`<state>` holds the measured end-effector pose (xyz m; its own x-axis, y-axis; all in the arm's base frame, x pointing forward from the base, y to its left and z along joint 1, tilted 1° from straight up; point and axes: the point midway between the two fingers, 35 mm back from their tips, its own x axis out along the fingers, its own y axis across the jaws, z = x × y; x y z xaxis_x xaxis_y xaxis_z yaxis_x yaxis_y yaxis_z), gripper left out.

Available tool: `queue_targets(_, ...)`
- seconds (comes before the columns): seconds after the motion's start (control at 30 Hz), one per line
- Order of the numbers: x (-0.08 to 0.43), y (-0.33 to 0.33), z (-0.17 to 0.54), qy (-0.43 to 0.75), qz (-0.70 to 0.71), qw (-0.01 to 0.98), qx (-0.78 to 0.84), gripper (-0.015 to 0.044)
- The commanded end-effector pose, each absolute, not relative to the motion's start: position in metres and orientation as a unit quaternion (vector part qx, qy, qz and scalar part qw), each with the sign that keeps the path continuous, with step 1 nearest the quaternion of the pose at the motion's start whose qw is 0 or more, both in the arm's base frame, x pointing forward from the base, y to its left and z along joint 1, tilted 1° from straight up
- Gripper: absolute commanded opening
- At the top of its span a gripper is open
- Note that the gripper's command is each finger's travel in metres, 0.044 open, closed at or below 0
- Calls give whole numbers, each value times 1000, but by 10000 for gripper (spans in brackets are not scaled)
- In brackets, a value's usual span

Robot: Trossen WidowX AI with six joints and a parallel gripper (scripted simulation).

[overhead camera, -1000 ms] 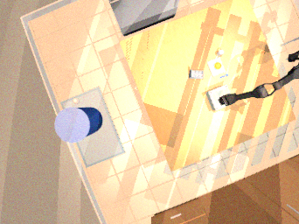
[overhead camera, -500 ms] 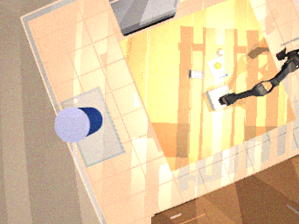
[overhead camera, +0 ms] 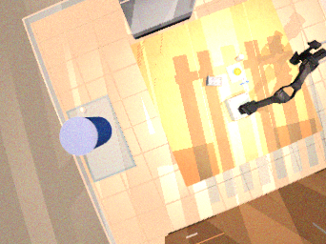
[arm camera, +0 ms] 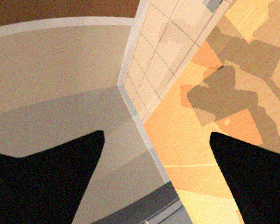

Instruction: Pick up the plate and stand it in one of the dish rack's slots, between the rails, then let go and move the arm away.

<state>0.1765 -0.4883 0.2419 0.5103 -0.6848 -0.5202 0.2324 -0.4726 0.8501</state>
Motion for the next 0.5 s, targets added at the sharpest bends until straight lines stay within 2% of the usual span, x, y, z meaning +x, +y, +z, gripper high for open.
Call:
queue_targets(0.0,190,-477,225,-113,-481,508,706,400)
queue_targets(0.47,239,-429,178,58,-493,591,636,400)
